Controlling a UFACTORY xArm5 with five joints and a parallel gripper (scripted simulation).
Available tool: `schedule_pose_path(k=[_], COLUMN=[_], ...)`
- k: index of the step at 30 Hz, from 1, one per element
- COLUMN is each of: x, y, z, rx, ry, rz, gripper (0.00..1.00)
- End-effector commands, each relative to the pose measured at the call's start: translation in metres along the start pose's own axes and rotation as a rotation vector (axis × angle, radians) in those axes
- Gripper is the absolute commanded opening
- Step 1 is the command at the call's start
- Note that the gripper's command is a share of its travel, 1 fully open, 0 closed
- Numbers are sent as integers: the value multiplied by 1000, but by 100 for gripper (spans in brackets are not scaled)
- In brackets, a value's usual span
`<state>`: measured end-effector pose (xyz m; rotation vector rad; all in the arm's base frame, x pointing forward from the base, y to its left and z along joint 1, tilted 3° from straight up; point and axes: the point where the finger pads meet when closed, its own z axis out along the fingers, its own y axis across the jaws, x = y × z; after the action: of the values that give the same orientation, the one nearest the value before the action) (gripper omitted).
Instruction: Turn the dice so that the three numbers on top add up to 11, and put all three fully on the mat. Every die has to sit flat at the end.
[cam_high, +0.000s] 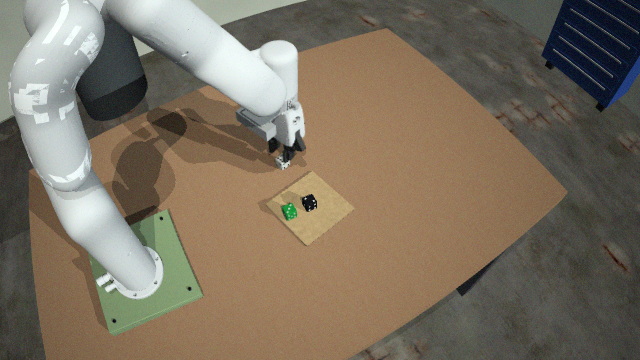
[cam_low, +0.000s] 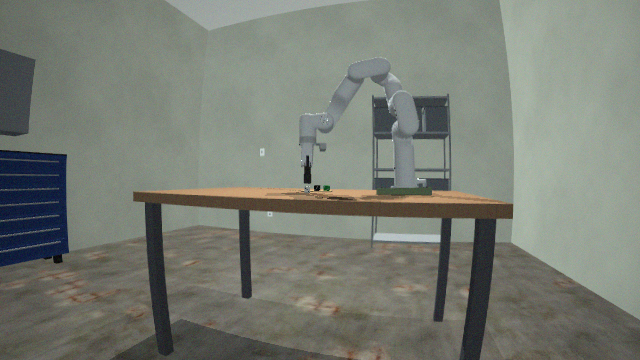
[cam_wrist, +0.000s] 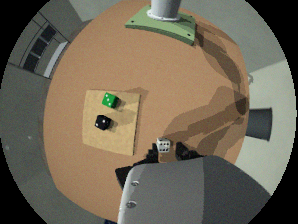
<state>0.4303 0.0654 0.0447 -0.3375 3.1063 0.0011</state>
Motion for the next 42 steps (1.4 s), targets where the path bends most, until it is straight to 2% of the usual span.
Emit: schedule_pose_path(k=[1,42], x=[-2,-2], y=[0,-1], z=[4,8], rx=[0,0], ry=[-4,-4], rz=[0,0], gripper=[42,42])
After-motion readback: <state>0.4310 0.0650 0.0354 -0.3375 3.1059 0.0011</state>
